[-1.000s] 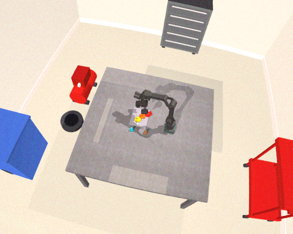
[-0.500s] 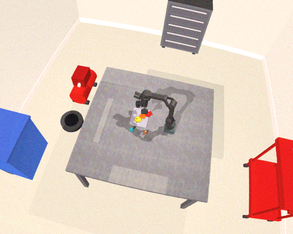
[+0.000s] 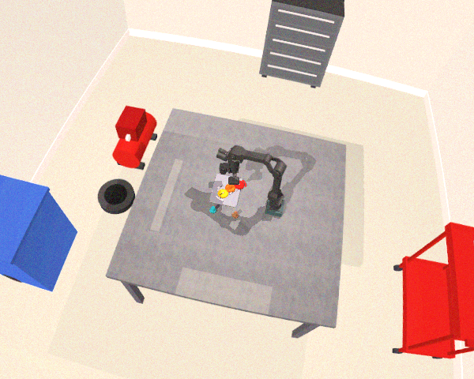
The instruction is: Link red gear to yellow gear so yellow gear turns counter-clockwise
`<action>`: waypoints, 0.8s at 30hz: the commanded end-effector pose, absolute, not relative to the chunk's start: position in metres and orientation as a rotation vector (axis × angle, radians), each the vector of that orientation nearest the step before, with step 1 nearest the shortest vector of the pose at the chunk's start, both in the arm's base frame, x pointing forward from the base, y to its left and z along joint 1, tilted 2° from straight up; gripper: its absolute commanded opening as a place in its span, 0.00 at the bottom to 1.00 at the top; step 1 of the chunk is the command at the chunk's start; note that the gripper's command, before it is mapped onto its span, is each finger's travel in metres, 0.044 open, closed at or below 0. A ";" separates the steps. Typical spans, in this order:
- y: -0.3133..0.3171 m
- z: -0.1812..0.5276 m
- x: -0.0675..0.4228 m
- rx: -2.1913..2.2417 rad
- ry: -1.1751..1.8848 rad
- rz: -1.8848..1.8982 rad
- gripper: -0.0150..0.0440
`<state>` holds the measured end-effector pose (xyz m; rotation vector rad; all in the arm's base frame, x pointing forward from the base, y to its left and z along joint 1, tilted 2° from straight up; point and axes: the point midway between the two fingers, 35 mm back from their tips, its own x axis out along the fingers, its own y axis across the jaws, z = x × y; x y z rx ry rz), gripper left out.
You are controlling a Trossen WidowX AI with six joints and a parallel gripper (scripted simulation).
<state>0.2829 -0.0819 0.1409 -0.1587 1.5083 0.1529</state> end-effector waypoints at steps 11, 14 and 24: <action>-0.049 0.146 0.292 -0.161 1.508 0.160 1.00; -0.007 0.151 0.298 -0.160 1.506 0.165 1.00; 0.110 0.166 0.282 -0.222 1.494 0.219 1.00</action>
